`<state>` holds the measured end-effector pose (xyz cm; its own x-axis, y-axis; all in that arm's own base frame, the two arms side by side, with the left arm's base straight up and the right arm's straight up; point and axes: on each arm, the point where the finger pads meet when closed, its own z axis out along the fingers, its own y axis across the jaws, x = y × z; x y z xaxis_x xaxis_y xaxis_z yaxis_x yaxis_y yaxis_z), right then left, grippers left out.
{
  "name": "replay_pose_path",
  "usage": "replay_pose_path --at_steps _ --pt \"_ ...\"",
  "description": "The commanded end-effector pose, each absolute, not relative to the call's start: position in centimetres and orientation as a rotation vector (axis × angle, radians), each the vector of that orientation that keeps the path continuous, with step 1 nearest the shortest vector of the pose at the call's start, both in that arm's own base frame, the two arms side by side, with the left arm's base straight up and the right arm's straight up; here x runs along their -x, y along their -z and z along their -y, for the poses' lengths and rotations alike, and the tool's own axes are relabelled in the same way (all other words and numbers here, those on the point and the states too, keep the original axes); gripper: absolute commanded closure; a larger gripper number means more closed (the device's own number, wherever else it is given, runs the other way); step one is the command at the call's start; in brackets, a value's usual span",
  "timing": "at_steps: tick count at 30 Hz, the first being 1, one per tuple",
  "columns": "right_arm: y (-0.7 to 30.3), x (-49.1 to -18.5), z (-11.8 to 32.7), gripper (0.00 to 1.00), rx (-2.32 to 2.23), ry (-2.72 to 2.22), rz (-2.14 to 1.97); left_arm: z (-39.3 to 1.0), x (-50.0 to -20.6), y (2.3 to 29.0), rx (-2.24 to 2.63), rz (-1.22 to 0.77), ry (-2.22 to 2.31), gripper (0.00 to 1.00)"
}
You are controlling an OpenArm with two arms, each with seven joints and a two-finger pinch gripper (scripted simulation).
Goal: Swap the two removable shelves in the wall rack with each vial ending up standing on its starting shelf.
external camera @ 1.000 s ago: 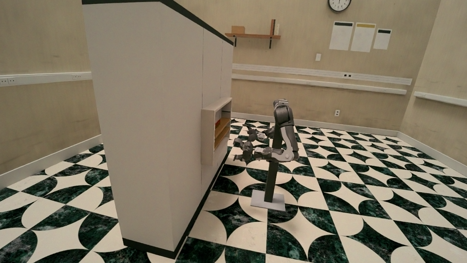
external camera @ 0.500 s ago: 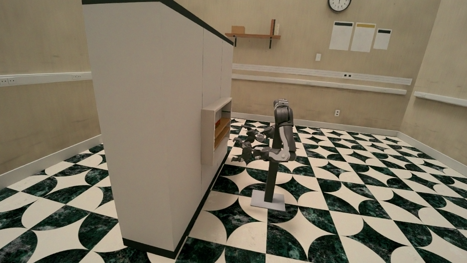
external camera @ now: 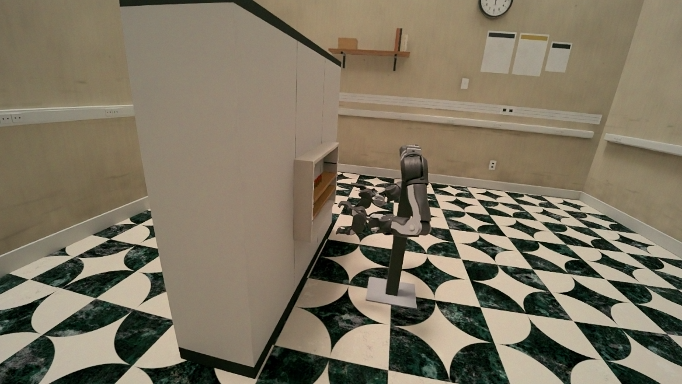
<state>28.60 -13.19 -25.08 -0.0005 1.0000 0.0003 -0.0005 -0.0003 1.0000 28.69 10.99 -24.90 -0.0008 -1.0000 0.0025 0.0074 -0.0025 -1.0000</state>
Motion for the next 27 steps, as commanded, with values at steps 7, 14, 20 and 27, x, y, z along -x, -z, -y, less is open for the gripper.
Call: replay_pose_path --at_steps 7,14,20,27 --pt "25.04 -28.98 13.50 0.25 -1.209 -1.209 -1.209 -10.74 -28.98 25.04 1.209 -1.209 1.209 0.25" --pt "25.02 -29.25 13.66 0.29 -1.209 -1.209 -1.209 -10.54 -29.25 25.02 1.209 -1.209 1.209 0.29" --pt "25.01 -29.52 13.83 0.32 -1.209 -1.209 -1.209 -10.34 -29.52 25.01 1.209 -1.209 1.209 0.32" --pt "25.00 -29.74 13.97 0.35 -1.209 -1.209 -1.209 -10.17 -29.74 25.00 1.209 -1.209 1.209 0.35"
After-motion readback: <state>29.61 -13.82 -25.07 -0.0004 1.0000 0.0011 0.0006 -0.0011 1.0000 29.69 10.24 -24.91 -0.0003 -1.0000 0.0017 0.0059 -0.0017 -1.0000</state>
